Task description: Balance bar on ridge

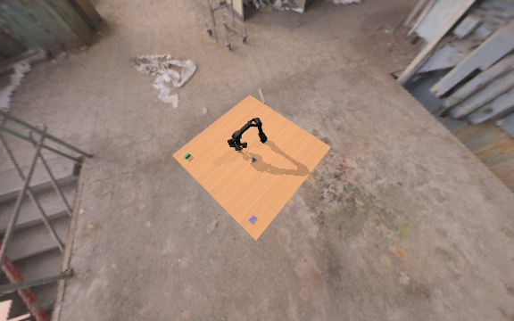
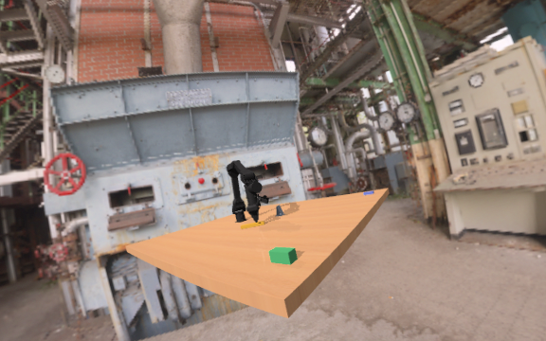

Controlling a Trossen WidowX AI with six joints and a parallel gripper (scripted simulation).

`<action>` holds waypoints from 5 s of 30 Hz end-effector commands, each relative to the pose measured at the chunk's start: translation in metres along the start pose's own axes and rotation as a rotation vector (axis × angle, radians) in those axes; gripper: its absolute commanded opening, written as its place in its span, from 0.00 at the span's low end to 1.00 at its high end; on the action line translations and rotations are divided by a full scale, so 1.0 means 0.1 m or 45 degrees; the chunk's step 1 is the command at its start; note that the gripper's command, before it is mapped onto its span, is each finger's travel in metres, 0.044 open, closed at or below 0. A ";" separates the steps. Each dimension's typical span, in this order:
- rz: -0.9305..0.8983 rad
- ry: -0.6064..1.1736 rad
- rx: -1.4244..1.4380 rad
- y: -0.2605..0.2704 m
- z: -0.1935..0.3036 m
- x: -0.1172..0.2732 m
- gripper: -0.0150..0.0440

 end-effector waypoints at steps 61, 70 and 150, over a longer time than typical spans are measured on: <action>-0.004 0.004 0.003 -0.05 -0.02 0.37 0.25; -0.003 0.005 0.005 -0.05 -0.02 0.60 0.25; -0.021 -0.005 -1.000 1.32 -1.75 1.02 0.25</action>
Point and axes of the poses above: the point midway between the two fingers, 35 mm back from their tips, its own x axis back along the fingers, its own y axis across the jaws, z = x × y, the point moved 7 cm from there along x, back along the fingers, and after that the axes turned 9 degrees about x, right-handed, at the moved point
